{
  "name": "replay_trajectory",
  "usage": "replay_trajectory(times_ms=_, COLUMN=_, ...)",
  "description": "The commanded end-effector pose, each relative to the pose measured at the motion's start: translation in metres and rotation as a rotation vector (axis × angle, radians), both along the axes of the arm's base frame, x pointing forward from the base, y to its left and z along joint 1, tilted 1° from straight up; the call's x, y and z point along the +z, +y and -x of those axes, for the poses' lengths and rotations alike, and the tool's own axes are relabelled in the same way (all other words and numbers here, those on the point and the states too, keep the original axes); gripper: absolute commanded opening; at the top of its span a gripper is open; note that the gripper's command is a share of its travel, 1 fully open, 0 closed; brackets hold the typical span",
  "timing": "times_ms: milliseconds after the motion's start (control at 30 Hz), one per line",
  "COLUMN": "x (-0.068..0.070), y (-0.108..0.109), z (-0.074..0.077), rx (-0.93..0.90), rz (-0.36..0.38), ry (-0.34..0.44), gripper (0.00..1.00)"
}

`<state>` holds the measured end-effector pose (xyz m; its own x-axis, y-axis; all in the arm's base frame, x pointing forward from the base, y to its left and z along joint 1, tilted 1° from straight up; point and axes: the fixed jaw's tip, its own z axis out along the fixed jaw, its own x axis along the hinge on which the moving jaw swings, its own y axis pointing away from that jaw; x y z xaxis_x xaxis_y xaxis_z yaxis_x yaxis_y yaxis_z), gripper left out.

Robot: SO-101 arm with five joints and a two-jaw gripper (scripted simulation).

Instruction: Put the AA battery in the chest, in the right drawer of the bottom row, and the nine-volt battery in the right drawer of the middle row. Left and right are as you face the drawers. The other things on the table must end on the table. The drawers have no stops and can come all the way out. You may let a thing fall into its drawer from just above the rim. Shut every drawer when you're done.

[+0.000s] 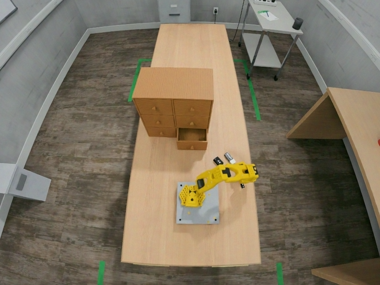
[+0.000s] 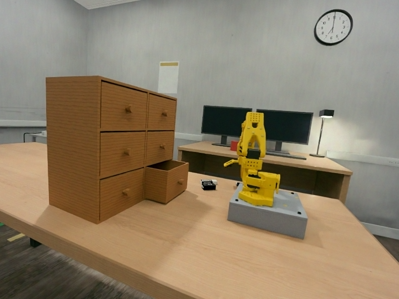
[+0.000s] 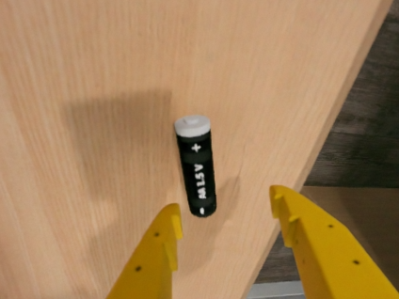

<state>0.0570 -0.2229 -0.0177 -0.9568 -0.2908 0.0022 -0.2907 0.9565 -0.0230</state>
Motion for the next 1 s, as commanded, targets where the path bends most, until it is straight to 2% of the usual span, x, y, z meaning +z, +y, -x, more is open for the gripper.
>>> replay_trajectory(times_ms=0, x=-0.0136, y=0.0018, z=0.0007, rx=0.001, rz=-0.015, ry=0.003, gripper=0.21)
replay_trajectory(times_ms=433, x=-0.0136, y=0.0018, z=0.0007, rx=0.001, rz=-0.015, ry=0.003, gripper=0.21)
replay_trajectory(times_ms=533, x=-0.0234, y=0.0016, z=0.0001, rx=0.001, rz=-0.015, ry=0.003, gripper=0.21)
replay_trajectory(times_ms=967, x=-0.0234, y=0.0016, z=0.0001, rx=0.001, rz=-0.015, ry=0.003, gripper=0.21)
